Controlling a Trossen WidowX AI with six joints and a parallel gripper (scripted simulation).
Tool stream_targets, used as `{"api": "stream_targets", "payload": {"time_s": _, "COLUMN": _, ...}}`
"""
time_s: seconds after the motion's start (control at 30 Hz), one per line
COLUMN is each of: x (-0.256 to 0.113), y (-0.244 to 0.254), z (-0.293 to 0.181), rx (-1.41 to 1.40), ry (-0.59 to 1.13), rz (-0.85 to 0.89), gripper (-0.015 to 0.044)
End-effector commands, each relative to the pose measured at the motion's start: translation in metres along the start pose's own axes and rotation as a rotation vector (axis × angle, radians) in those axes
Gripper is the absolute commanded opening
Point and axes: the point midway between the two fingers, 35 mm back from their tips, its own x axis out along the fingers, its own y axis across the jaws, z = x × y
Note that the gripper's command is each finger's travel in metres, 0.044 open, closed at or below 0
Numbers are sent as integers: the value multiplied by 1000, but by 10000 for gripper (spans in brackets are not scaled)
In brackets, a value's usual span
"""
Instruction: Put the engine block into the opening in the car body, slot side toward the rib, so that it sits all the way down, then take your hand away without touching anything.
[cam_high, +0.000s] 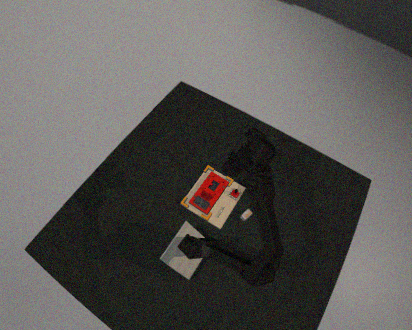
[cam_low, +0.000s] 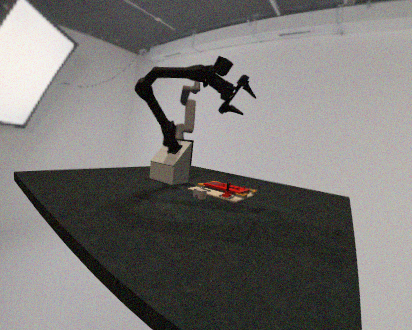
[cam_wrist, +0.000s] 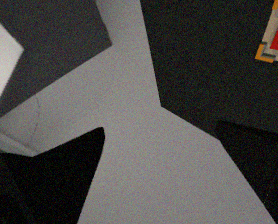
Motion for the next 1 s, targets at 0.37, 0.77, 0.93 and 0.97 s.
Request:
{"api": "stream_targets", "payload": {"time_s": 0.37, "x": 42, "y": -97, "z": 123, "rx": 148, "ry": -357, "rz": -364, "gripper": 440}}
{"api": "stream_targets", "payload": {"time_s": 0.77, "x": 34, "y": -187, "z": 195, "rx": 251, "ry": -588, "rz": -663, "gripper": 440}}
{"api": "stream_targets", "payload": {"time_s": 0.93, "x": 23, "y": -222, "z": 217, "rx": 286, "ry": -668, "rz": -786, "gripper": 440}}
{"api": "stream_targets", "payload": {"time_s": 0.97, "x": 22, "y": -226, "z": 219, "rx": 290, "ry": -675, "rz": -798, "gripper": 440}}
